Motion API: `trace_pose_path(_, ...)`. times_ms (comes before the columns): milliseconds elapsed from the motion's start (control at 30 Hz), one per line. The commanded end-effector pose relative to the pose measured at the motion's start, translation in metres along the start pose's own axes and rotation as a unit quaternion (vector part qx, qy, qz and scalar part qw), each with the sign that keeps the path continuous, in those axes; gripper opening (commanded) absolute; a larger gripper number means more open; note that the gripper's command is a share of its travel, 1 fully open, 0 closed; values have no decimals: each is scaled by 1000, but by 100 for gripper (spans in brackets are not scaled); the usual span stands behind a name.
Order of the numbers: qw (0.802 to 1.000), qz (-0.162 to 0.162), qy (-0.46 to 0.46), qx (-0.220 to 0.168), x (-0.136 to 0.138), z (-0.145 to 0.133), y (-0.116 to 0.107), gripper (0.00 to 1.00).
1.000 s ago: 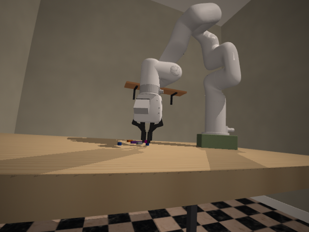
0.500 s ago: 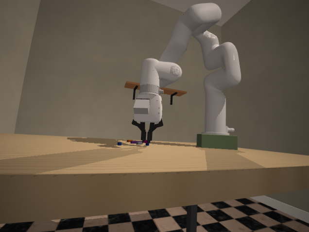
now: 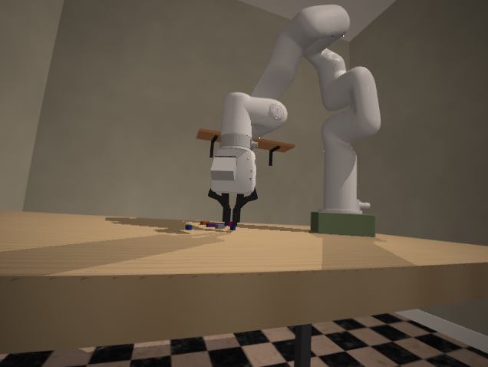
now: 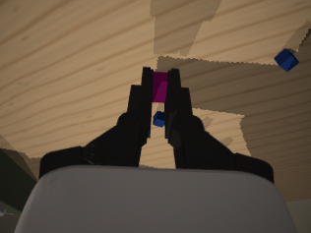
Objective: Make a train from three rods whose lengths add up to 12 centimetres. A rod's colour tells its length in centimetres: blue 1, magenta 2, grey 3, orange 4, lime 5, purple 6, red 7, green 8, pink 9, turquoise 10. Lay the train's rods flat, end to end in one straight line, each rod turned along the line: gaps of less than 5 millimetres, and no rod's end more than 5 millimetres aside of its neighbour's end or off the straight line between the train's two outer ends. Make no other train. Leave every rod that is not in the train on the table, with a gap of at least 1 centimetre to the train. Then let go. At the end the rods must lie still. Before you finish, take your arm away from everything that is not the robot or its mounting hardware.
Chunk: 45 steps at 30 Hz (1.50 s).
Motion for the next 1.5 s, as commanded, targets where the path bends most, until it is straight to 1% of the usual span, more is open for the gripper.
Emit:
trace_pose_path(0,1000,-1,0,1,1,1,-1,4)
trace_pose_path(500,1000,-1,0,1,1,1,0,4)
trace_pose_path(933,1000,-1,0,1,1,1,9,4)
trace_pose_path(1467,1000,-1,0,1,1,1,11,4)
Point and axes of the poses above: the point where the finger pads meet when closed, its own y axis out along the fingers, its own x axis across the jaws, z = x × y, the point moved 7 cm from there along -y, back along the fingers, and after that the axes turned 14 degrees about y, right-handed, at the moved point
